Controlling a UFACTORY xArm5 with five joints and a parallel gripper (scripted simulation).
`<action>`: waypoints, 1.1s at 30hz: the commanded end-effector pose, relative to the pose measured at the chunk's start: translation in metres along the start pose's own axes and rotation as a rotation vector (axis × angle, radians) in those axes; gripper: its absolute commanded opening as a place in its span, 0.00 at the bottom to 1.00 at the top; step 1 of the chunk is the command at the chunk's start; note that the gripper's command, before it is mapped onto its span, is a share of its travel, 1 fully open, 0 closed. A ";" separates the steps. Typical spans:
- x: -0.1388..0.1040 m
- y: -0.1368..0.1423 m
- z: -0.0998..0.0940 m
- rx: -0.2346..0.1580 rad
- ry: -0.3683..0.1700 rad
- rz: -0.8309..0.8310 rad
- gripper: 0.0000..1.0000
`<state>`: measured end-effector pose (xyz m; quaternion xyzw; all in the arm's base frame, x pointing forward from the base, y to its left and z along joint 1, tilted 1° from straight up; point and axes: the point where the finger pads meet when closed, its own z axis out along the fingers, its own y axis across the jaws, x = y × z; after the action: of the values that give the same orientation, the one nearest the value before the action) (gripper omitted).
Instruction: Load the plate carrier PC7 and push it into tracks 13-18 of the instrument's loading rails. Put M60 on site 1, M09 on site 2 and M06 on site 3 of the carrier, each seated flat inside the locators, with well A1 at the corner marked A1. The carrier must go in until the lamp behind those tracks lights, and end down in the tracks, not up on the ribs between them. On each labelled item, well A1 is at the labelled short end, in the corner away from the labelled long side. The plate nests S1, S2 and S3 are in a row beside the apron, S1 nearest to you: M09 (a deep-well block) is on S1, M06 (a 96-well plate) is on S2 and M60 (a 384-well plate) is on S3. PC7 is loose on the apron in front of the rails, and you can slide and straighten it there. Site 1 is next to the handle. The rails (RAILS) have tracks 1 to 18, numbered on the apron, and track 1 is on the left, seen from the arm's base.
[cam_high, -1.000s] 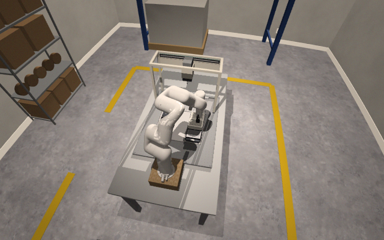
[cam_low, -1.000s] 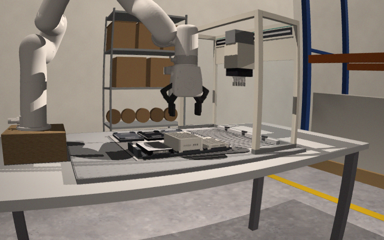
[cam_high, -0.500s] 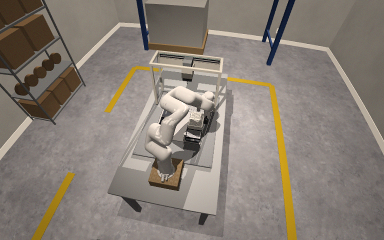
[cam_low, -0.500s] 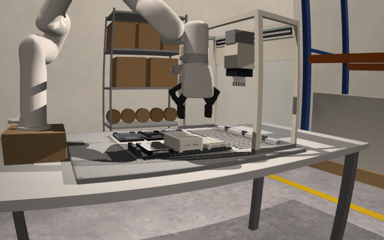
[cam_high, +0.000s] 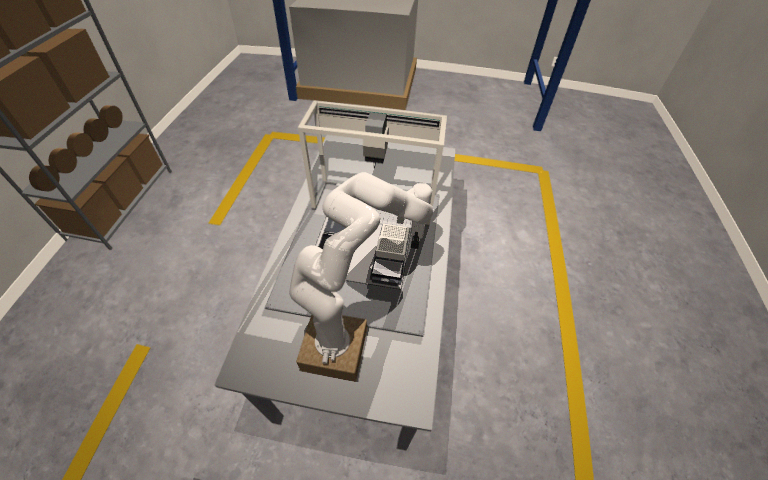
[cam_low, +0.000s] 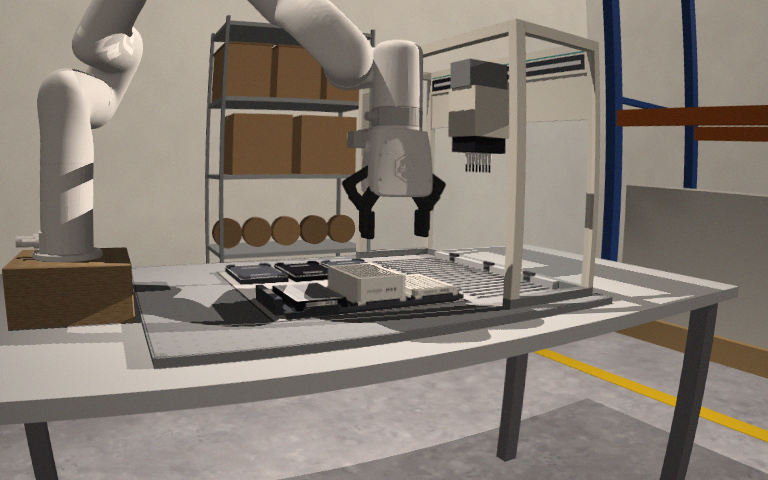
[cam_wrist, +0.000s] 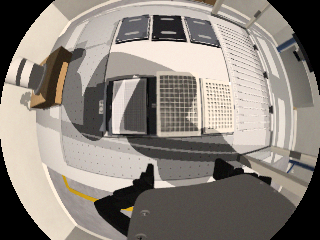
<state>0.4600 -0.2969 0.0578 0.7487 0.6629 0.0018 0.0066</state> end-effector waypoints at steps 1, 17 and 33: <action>-0.001 0.001 -0.002 -0.011 0.013 0.000 1.00; -0.001 0.001 0.020 -0.011 0.013 0.000 1.00; 0.000 0.002 0.043 -0.011 0.013 0.000 1.00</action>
<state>0.4609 -0.2969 0.0192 0.7487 0.6628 0.0019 0.0069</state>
